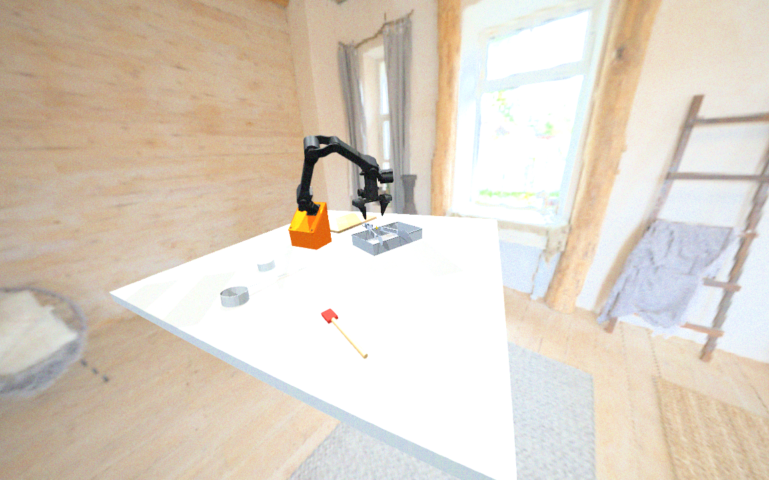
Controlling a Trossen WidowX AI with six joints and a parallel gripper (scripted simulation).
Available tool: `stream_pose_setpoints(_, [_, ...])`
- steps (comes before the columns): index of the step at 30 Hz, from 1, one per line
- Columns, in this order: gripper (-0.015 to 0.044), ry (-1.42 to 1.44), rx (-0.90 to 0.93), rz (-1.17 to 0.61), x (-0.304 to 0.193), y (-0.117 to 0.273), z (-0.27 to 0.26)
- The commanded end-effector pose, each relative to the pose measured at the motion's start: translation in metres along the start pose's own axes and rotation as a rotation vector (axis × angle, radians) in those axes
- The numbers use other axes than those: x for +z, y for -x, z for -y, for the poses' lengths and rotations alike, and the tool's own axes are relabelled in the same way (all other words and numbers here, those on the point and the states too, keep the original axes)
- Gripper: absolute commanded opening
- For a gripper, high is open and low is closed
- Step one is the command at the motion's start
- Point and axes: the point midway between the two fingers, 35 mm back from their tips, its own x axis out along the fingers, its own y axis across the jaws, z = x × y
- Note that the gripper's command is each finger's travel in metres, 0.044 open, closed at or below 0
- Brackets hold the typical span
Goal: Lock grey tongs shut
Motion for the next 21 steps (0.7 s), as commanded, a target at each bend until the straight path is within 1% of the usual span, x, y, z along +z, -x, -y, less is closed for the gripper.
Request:
stream_pose_setpoints(1, [0.044,0.029,0.022,-0.008,0.001,-0.003,-0.003])
stream_pose_setpoints(13, [0.044,0.029,0.022,-0.008,-0.003,-0.005,0.001])
stream_pose_setpoints(21, [0.044,0.029,0.02,-0.006,-0.004,-0.016,0.003])
